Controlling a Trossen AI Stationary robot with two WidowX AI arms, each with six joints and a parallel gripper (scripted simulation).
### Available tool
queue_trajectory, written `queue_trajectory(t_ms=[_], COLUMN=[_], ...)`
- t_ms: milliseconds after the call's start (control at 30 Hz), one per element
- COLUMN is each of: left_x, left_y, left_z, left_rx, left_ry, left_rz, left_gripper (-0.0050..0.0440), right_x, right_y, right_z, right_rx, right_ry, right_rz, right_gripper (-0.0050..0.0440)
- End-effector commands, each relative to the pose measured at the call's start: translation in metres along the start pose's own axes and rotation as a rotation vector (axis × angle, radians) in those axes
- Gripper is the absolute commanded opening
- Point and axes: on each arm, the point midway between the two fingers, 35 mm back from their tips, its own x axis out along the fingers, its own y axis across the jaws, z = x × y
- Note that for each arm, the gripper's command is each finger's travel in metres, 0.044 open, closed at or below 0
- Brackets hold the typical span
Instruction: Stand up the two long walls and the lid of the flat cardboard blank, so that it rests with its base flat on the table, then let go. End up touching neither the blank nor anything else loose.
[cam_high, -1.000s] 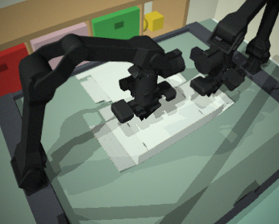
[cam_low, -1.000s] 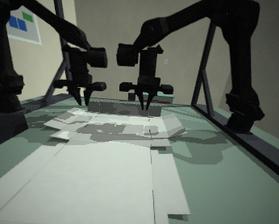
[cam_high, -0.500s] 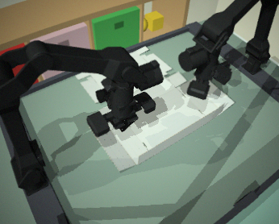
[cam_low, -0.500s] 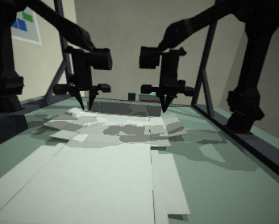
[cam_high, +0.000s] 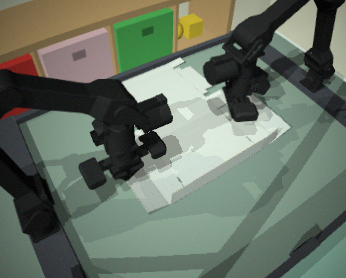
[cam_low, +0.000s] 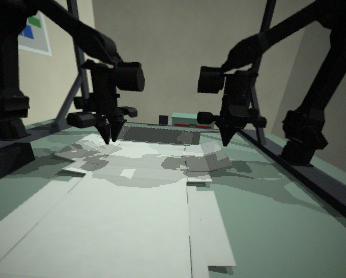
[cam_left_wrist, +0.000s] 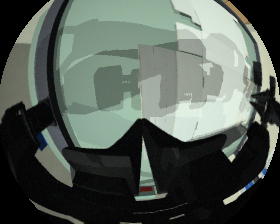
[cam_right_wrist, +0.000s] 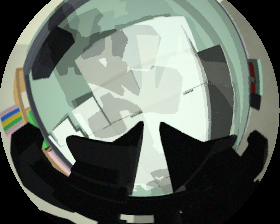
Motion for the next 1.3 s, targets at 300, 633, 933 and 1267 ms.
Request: queue_trajectory(t_ms=[300, 633, 933, 1267], left_x=[0.011, 0.011, 0.011, -0.006], left_y=[0.036, 0.036, 0.035, -0.054], left_z=[-0.001, -0.001, 0.000, 0.034], left_rx=[-0.003, -0.003, -0.003, -0.003], left_ry=[0.005, 0.005, 0.005, 0.003], left_rz=[-0.029, -0.029, -0.029, -0.029], left_gripper=[0.0000, 0.0000, 0.0000, 0.0000], right_x=[-0.001, 0.017, 0.017, 0.017], right_y=[0.010, 0.010, 0.009, 0.009], right_z=[-0.025, -0.025, -0.025, -0.025], right_rx=[-0.338, -0.338, -0.337, -0.337], right_ry=[0.020, 0.020, 0.020, 0.020], right_rz=[-0.007, -0.007, -0.007, -0.007], right_gripper=[0.0095, 0.0095, 0.0095, 0.0095])
